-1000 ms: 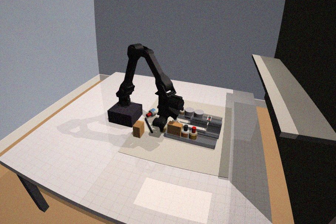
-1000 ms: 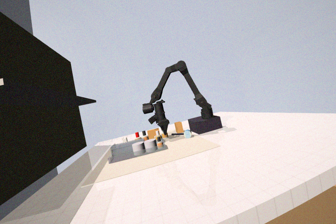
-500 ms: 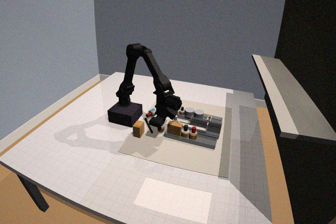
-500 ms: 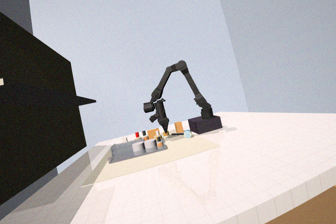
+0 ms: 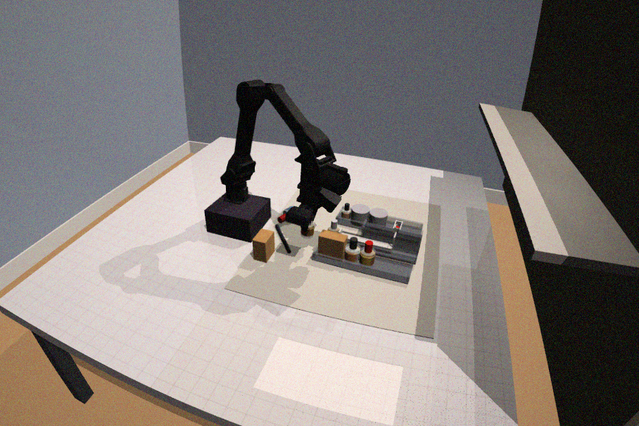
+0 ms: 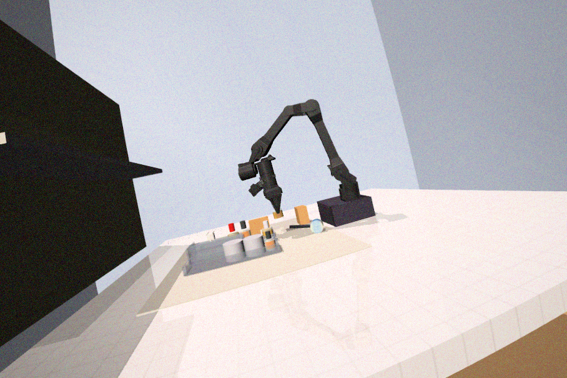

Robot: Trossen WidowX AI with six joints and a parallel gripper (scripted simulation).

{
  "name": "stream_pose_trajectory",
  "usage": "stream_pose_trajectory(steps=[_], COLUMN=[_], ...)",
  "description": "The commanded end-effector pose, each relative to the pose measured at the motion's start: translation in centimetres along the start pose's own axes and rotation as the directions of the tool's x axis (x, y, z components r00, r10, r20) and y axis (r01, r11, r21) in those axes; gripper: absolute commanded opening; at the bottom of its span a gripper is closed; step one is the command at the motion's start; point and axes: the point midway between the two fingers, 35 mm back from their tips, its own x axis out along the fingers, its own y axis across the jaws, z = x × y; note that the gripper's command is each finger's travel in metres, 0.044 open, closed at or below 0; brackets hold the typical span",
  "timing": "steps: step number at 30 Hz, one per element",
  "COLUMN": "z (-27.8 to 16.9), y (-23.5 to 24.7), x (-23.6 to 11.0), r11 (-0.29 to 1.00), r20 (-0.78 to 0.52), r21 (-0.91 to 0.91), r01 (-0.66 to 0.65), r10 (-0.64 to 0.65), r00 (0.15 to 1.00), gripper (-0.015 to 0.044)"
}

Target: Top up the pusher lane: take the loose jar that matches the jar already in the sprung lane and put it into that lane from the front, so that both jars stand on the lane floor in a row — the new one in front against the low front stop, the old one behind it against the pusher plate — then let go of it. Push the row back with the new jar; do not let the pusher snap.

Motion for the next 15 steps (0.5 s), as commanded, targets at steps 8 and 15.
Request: stream_pose_trajectory(steps=[8, 15], z=[1.3, 1.5], y=[0.7, 2.8], x=[-5.4, -3.8], r11=[0.997, 0.998], r20=[0.05, 0.05], r21=[-0.072, -0.05], r01=[0.026, 0.024], r10=[-0.022, -0.021], r00=[0.998, 0.999], gripper=[0.0, 0.0])
